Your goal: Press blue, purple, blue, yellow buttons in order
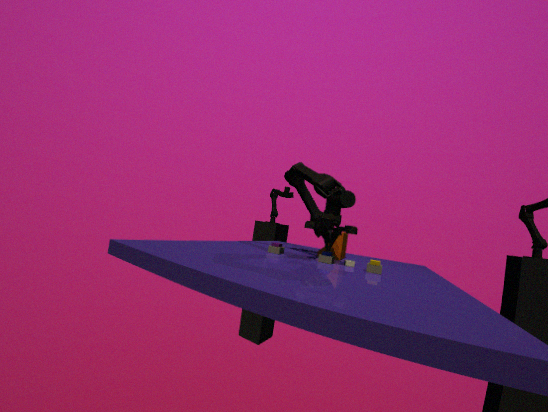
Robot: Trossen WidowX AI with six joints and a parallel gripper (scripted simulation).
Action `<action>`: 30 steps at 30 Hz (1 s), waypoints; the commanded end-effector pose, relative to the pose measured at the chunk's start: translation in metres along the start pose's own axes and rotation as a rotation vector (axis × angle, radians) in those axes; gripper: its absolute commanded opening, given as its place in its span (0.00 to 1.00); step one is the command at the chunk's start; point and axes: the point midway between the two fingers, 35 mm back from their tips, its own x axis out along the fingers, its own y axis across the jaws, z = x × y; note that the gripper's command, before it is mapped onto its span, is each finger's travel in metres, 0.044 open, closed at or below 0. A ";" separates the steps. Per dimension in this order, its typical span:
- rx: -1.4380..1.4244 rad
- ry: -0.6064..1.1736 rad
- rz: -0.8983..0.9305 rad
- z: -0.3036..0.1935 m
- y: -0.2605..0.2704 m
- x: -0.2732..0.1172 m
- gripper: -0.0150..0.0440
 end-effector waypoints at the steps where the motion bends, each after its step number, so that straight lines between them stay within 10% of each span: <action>1: -0.010 0.002 -0.010 -0.002 -0.001 0.008 0.29; 30: -0.010 0.003 -0.009 -0.002 0.000 -0.022 0.29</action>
